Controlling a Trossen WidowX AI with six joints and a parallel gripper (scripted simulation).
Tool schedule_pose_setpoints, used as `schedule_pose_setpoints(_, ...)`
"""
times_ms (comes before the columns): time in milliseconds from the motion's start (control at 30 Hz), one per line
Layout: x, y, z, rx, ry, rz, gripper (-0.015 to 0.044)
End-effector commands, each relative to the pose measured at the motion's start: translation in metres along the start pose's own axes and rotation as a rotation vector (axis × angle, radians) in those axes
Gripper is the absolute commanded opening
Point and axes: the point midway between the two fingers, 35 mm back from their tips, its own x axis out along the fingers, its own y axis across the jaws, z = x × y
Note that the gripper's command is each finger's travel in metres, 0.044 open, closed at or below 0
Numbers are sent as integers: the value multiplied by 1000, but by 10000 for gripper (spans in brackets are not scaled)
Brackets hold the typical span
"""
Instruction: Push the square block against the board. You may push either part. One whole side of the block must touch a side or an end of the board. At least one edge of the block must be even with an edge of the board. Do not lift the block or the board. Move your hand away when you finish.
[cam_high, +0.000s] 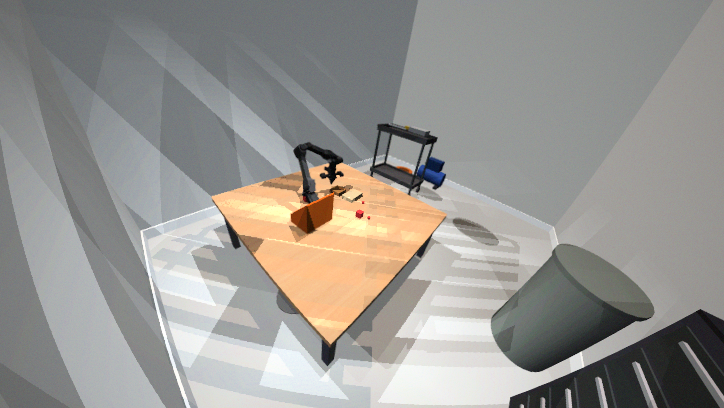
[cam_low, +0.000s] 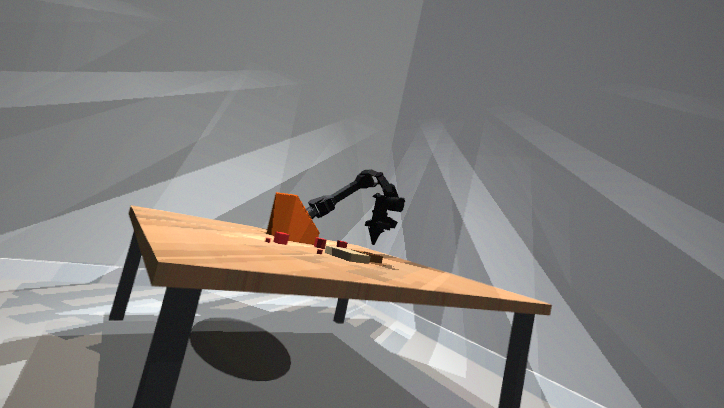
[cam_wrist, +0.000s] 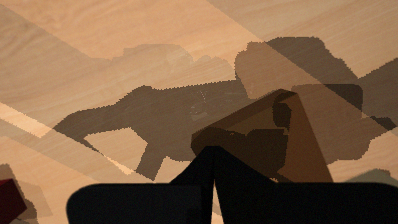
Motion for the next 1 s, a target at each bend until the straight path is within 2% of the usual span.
schedule_pose_setpoints(0, 2, -5, 9, -129, 6, 5, 0)
schedule_pose_setpoints(333, 3, -13, 33, -470, 3, 7, 0)
schedule_pose_setpoints(500, 3, -13, 35, -492, 3, 7, 0)
schedule_pose_setpoints(567, 15, -14, 35, -492, 3, 7, 0)
schedule_pose_setpoints(667, 55, -13, 35, -492, 1, 7, 0)
schedule_pose_setpoints(967, 58, -14, 33, -492, 1, 8, 0)
